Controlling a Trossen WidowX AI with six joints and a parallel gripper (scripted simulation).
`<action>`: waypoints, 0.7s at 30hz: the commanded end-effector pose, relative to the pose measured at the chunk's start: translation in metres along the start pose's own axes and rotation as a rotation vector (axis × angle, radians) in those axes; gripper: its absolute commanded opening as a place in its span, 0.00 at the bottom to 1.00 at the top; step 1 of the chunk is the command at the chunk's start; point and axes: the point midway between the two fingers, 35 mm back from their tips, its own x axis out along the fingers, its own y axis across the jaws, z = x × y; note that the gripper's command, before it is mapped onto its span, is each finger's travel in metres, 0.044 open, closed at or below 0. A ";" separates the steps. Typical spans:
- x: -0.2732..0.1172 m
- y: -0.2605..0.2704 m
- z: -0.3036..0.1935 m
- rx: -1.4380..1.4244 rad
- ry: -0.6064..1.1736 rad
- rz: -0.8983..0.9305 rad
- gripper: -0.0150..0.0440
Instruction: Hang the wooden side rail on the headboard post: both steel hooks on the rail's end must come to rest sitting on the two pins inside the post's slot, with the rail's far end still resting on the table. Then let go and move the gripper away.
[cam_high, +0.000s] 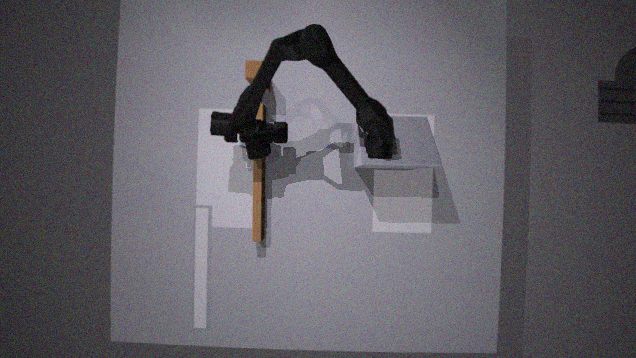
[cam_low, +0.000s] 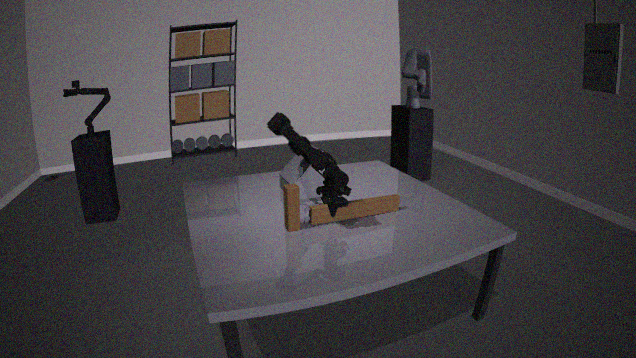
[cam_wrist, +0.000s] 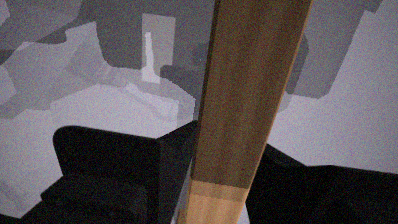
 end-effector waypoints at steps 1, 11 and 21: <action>-0.006 -0.002 0.000 0.001 0.000 -0.012 0.25; -0.007 -0.002 0.000 0.001 0.000 -0.012 0.25; -0.009 -0.002 0.000 0.001 0.000 -0.012 0.25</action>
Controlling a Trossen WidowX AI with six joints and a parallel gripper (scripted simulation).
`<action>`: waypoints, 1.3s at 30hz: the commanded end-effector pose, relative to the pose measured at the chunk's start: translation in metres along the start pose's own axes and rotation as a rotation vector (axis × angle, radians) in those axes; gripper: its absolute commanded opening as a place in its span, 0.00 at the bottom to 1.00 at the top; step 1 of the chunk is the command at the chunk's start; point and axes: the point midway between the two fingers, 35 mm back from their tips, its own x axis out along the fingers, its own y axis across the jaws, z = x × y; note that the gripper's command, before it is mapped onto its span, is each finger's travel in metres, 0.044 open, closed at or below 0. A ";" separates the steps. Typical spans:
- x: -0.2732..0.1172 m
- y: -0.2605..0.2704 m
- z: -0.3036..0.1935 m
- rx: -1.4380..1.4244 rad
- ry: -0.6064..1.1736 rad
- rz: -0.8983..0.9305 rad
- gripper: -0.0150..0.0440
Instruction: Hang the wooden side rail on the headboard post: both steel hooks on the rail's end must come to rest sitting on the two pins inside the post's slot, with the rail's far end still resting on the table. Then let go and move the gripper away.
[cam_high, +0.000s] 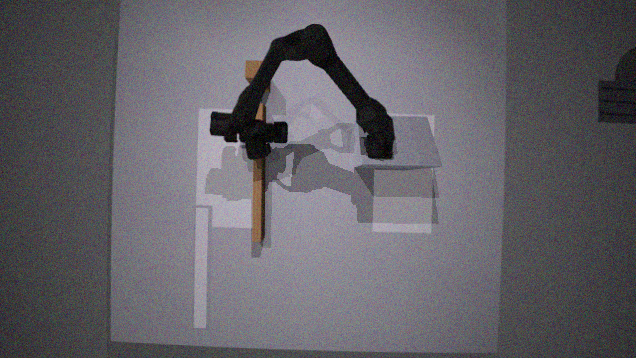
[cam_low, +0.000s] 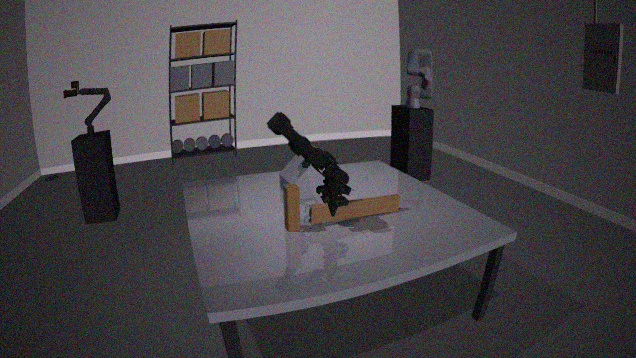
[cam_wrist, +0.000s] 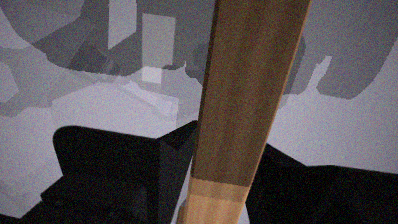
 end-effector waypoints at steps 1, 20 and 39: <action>-0.006 -0.002 0.000 0.002 0.000 -0.012 0.25; -0.009 -0.002 0.000 0.002 0.000 -0.012 0.25; -0.012 -0.002 0.000 0.002 0.000 -0.012 0.25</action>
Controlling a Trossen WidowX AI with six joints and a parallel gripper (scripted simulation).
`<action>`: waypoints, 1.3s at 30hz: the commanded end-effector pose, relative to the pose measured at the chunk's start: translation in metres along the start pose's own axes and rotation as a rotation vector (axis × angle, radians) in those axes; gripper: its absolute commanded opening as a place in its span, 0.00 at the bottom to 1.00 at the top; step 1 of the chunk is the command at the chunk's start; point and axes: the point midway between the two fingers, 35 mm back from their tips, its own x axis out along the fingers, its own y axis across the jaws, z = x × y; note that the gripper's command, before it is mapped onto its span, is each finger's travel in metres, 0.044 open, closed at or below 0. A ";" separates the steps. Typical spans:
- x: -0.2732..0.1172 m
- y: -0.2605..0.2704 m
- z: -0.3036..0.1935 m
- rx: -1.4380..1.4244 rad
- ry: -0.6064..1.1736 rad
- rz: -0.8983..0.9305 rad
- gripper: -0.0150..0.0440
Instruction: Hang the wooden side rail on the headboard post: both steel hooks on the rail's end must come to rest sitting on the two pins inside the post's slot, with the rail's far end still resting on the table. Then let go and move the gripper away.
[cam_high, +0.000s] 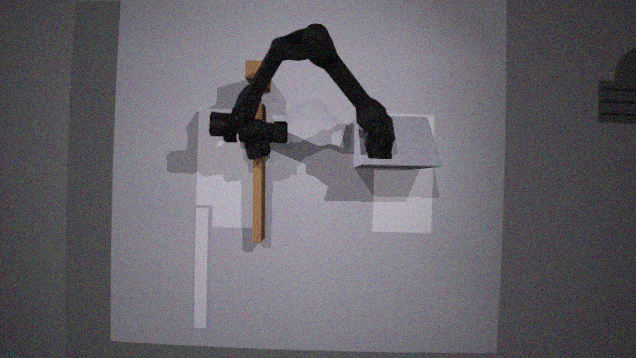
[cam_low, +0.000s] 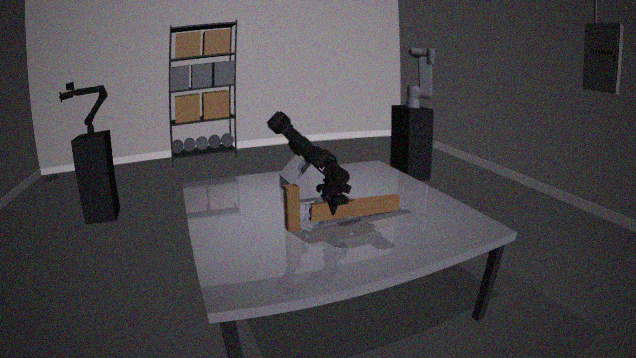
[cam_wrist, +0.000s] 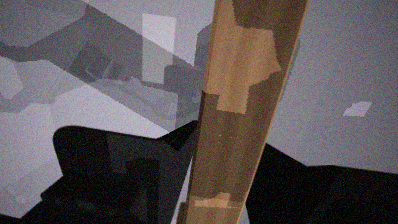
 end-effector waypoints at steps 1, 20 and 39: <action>-0.006 -0.002 -0.001 0.003 0.000 -0.012 0.25; -0.006 -0.003 -0.002 0.003 0.000 -0.012 0.25; -0.004 -0.005 -0.004 0.003 0.000 -0.012 0.25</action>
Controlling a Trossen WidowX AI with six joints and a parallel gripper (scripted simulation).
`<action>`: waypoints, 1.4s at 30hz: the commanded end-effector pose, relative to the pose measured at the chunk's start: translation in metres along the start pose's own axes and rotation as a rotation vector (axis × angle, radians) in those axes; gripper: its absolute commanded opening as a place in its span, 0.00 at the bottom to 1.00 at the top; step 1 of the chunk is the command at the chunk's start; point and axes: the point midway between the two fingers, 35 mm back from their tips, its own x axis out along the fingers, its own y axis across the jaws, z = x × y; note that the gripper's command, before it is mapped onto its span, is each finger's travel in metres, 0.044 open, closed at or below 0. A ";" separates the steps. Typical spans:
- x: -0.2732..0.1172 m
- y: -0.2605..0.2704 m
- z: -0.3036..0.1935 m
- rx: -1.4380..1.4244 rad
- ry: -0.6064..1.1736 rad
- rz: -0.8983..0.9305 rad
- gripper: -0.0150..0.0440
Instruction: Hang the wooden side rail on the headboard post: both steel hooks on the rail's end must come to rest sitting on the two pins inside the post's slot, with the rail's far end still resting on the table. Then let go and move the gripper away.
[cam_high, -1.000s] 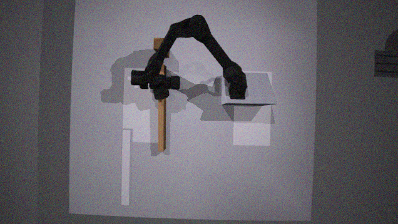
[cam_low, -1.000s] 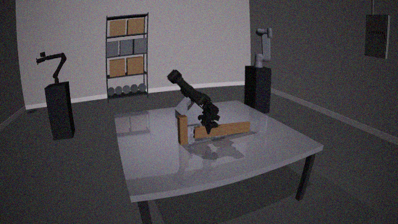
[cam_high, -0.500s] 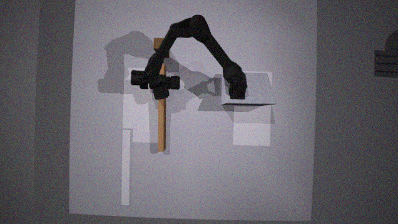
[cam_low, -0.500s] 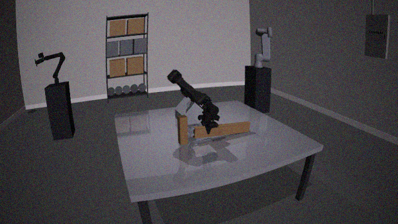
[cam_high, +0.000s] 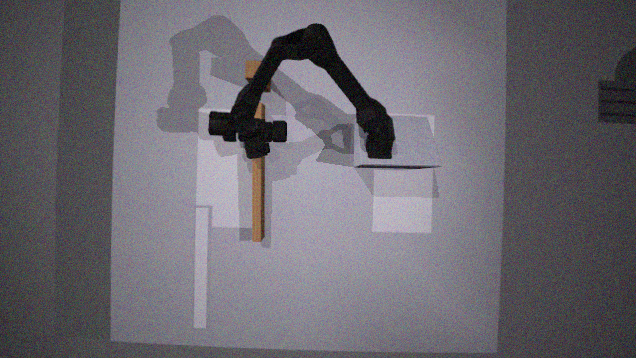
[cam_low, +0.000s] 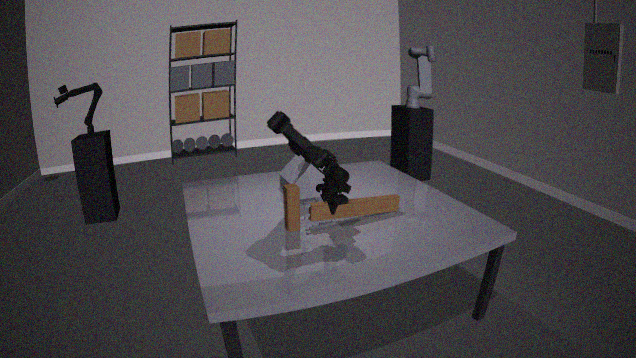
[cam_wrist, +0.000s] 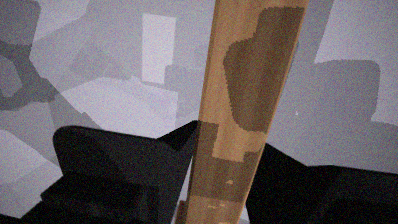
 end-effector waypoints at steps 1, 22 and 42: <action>-0.002 -0.003 -0.002 0.004 0.001 -0.011 0.25; -0.004 -0.002 -0.004 0.004 0.001 -0.011 0.25; -0.004 -0.003 -0.007 0.004 0.001 -0.011 0.25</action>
